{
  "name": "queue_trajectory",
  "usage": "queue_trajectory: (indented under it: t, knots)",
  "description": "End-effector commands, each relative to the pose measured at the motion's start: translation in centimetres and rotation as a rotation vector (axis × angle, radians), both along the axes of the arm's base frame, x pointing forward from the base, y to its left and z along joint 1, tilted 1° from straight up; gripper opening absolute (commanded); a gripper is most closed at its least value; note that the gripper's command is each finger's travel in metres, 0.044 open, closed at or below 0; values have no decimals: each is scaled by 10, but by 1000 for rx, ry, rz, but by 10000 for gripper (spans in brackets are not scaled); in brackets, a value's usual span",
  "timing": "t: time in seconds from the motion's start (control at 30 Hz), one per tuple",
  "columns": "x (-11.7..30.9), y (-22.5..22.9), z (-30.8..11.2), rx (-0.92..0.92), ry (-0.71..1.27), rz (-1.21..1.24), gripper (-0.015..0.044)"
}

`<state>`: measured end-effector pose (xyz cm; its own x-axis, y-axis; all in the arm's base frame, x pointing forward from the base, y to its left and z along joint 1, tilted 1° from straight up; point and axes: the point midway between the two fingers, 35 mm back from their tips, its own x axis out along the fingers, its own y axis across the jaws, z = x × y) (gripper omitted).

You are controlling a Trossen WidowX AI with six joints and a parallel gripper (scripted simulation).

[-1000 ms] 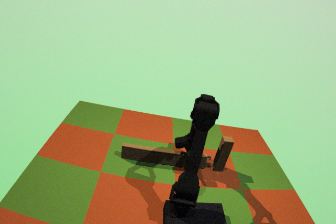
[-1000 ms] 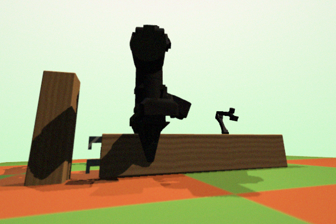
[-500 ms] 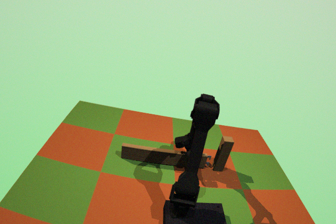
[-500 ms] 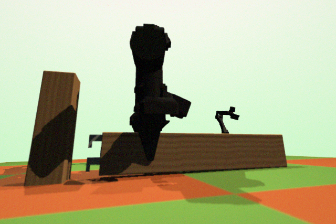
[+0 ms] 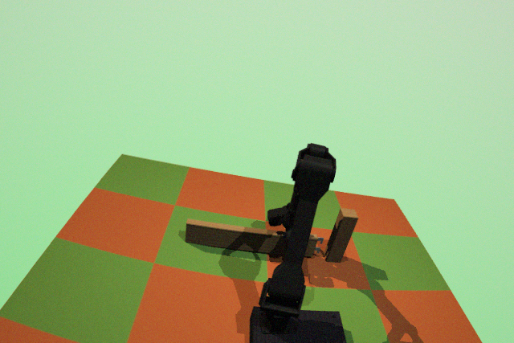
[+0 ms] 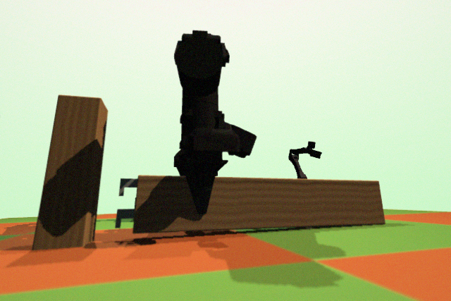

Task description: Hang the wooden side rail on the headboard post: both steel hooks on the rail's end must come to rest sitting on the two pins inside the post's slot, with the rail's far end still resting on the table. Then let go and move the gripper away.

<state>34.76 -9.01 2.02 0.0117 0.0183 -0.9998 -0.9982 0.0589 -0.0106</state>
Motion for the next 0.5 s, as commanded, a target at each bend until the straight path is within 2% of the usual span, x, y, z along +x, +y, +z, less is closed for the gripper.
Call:
queue_trajectory:
  t: [0.0,0.47]
  knots:
    - [3,-1,8,-4,-19,5,0]
    - [3,-1,10,-4,-19,5,0]
